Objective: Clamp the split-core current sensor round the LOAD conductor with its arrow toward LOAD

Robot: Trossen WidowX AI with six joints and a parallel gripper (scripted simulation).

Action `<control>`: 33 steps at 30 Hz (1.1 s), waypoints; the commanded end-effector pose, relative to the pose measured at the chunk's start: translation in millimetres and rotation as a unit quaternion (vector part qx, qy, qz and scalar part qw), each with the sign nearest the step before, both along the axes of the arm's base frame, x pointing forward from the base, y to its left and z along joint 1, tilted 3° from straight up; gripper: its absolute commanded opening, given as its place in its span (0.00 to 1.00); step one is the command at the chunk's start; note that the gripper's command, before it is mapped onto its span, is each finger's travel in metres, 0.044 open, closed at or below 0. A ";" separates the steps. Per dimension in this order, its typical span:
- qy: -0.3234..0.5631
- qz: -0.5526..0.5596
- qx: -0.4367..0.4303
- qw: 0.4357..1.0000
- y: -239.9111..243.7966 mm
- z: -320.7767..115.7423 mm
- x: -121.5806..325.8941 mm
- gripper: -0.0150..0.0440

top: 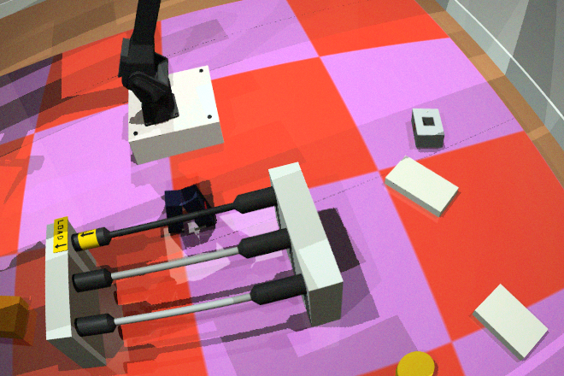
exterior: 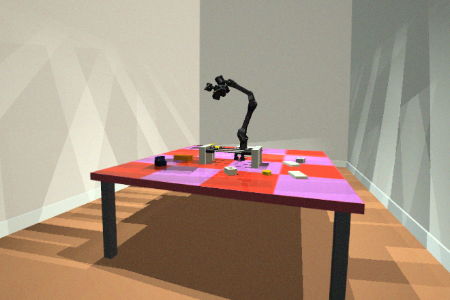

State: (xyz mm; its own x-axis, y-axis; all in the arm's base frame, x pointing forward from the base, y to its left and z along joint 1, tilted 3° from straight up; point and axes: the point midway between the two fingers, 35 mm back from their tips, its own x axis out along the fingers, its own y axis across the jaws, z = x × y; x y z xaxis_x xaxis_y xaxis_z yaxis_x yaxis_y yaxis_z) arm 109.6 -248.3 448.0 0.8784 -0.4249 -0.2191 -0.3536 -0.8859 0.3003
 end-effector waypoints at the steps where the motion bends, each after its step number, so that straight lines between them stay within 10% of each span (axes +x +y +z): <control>1: 0.082 0.066 -0.145 0.984 8.5 -15.3 36.1 1.00; 18: 0.229 0.241 -0.723 0.605 106.3 -80.5 178.1 1.00; 33: 0.200 0.119 -0.963 0.137 246.6 -124.6 206.4 1.00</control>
State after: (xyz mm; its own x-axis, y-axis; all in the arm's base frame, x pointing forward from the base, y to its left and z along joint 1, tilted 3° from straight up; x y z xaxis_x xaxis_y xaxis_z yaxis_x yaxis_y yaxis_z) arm 321.3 -25.6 329.3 0.9996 -0.0281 -0.0092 0.0293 0.9825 0.1841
